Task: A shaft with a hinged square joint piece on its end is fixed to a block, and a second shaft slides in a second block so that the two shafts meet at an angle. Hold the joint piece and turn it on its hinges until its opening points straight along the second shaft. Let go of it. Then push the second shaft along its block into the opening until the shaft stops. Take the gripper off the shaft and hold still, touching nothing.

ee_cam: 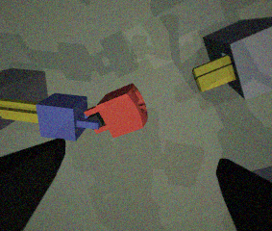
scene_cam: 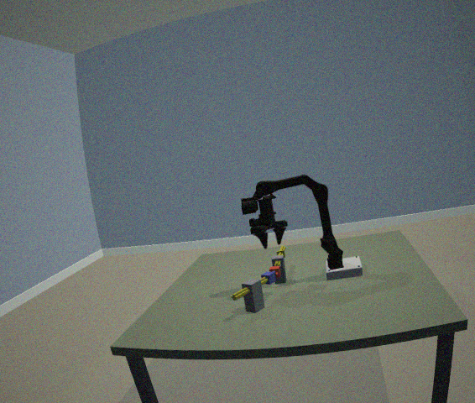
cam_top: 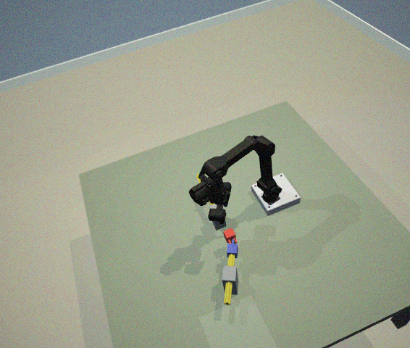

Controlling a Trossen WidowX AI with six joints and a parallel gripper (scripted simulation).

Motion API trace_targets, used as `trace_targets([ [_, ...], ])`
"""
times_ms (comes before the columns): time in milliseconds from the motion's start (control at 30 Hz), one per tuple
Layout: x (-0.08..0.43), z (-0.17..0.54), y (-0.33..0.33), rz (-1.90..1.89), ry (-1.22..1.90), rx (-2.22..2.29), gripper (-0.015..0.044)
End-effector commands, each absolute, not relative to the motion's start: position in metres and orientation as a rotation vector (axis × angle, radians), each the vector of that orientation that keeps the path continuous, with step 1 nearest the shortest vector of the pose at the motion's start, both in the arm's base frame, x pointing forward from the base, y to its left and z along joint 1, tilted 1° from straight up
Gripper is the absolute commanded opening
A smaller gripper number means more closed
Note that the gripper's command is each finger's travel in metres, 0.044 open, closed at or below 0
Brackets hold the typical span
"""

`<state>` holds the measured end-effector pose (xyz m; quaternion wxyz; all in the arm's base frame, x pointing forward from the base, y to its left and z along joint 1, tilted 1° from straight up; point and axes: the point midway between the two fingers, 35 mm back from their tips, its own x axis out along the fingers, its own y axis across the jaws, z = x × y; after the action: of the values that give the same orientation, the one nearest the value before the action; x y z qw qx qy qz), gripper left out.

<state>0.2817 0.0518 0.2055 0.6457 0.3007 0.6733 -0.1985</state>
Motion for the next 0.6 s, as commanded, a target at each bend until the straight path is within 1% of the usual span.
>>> trace_targets([
  [0,0.281,0.201,0.045,-0.508,1.534,0.799,0.044],
  [567,0.276,0.178,0.011,-0.795,1.5,1.363,0.044],
])
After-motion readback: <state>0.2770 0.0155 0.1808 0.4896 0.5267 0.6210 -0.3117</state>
